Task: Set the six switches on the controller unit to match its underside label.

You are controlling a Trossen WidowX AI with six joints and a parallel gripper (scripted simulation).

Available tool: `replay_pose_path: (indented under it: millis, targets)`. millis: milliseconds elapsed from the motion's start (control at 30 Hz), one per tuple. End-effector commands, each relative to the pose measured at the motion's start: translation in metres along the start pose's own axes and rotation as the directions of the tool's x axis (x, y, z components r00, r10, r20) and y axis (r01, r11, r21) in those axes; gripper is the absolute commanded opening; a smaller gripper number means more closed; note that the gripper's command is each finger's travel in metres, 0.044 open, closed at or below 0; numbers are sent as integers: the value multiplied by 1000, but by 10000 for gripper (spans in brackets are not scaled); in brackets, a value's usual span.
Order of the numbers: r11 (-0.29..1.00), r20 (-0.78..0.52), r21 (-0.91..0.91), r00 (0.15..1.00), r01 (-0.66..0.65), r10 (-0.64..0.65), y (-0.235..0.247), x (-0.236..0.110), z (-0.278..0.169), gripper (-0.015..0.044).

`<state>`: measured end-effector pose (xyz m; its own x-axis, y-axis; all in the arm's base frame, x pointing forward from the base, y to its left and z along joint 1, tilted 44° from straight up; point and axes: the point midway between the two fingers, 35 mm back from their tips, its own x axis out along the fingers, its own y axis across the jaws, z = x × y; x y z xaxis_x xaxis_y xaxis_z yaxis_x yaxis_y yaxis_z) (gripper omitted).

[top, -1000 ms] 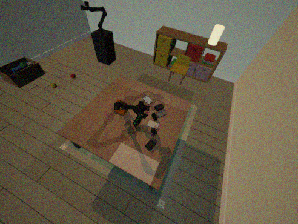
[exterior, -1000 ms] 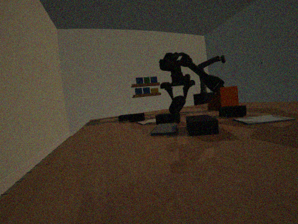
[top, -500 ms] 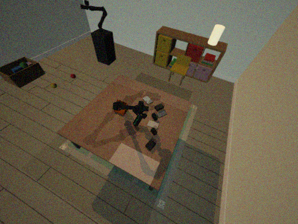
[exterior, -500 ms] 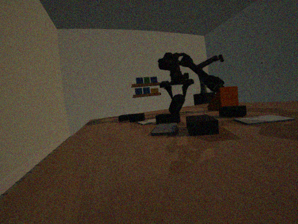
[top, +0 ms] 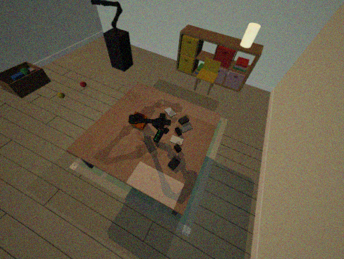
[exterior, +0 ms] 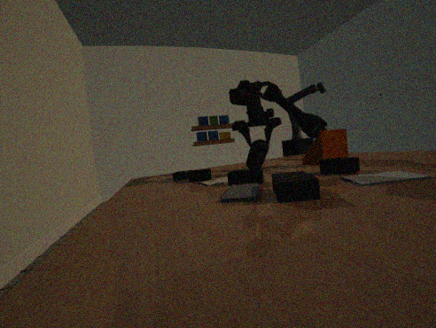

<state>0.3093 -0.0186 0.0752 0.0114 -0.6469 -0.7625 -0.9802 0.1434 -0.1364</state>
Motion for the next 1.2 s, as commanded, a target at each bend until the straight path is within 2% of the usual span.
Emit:
replay_pose_path:
  millis: [0,1167]
  targets:
    - [1000,-1,4,1000,4,-4,0,-3,-6,336]
    - [1000,70,3,998,4,-4,0,-17,-31,336]
